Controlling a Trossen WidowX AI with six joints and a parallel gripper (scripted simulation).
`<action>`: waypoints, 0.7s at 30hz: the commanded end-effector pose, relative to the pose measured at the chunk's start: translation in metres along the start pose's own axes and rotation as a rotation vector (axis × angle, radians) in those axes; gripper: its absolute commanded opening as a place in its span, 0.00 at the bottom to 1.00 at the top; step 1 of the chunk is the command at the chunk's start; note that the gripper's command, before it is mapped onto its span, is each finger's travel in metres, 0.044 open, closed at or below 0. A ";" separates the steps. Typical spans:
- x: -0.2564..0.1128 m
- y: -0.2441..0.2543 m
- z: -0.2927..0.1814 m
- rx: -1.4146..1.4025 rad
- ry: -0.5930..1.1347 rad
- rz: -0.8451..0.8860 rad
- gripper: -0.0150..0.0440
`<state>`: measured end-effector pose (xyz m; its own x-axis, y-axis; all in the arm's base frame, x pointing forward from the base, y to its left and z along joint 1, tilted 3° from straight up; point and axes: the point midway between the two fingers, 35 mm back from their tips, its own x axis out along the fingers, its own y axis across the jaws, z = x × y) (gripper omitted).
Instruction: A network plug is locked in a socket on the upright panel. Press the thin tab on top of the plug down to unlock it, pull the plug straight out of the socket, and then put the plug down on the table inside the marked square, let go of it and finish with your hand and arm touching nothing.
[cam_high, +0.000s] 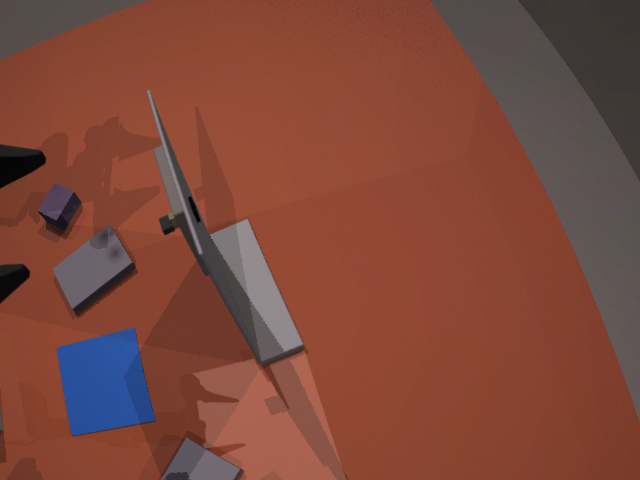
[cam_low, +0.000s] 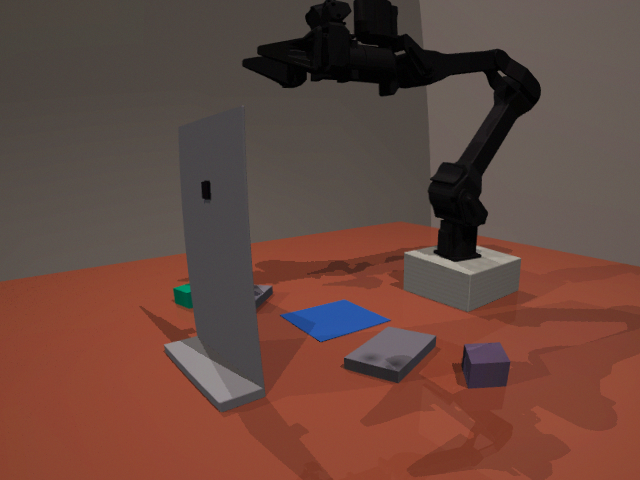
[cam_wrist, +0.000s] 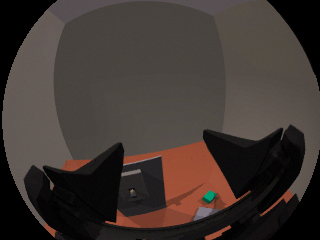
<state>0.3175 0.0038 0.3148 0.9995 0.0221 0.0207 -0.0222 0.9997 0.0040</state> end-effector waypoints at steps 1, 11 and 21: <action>0.000 0.000 -0.001 0.006 0.000 0.002 0.89; 0.008 0.005 -0.040 0.326 0.022 0.110 0.52; 0.004 0.009 -0.082 0.669 0.085 0.217 0.52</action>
<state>0.3250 0.0122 0.2472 0.9747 0.2215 0.0283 -0.1990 0.8041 0.5603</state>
